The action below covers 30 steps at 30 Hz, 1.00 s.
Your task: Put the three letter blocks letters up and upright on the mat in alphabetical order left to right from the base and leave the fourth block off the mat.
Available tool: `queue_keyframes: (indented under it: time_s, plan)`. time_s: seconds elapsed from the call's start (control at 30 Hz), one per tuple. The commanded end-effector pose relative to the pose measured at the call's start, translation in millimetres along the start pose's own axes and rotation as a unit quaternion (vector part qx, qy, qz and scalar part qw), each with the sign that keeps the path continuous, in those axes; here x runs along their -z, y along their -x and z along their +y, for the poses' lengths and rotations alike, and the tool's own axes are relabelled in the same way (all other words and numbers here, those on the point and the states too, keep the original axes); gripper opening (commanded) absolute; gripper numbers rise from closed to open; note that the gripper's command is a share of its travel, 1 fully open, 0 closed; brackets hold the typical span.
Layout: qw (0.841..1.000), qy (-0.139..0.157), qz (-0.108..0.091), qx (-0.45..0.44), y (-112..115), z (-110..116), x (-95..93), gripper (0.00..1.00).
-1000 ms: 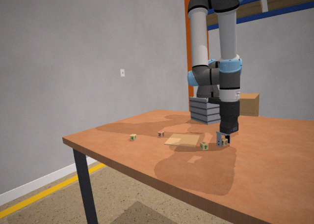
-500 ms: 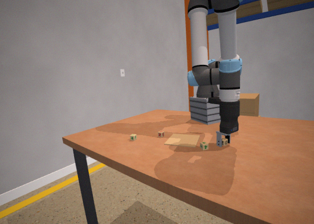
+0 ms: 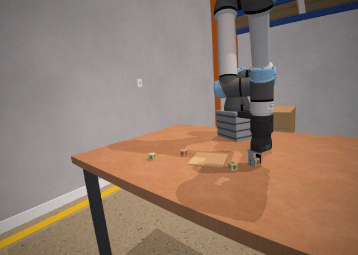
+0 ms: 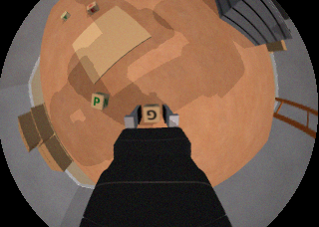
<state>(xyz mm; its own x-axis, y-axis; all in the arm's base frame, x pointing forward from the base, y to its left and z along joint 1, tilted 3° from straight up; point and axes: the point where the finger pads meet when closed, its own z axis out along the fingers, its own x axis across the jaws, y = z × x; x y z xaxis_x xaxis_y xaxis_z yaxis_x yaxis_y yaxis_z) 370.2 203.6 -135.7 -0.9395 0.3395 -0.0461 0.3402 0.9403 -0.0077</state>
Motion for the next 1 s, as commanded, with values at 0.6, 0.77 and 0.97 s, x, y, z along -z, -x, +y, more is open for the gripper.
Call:
queue_keyframes:
  time_s: [0.6, 0.77, 0.97]
  plan:
    - [1.0, 0.0, -0.001, 0.0, 0.4, 0.3, 0.4, 0.49]
    - [1.0, 0.0, -0.001, 0.0, 0.4, 0.3, 0.4, 0.49]
    - [1.0, 0.0, -0.001, 0.0, 0.4, 0.3, 0.4, 0.49]
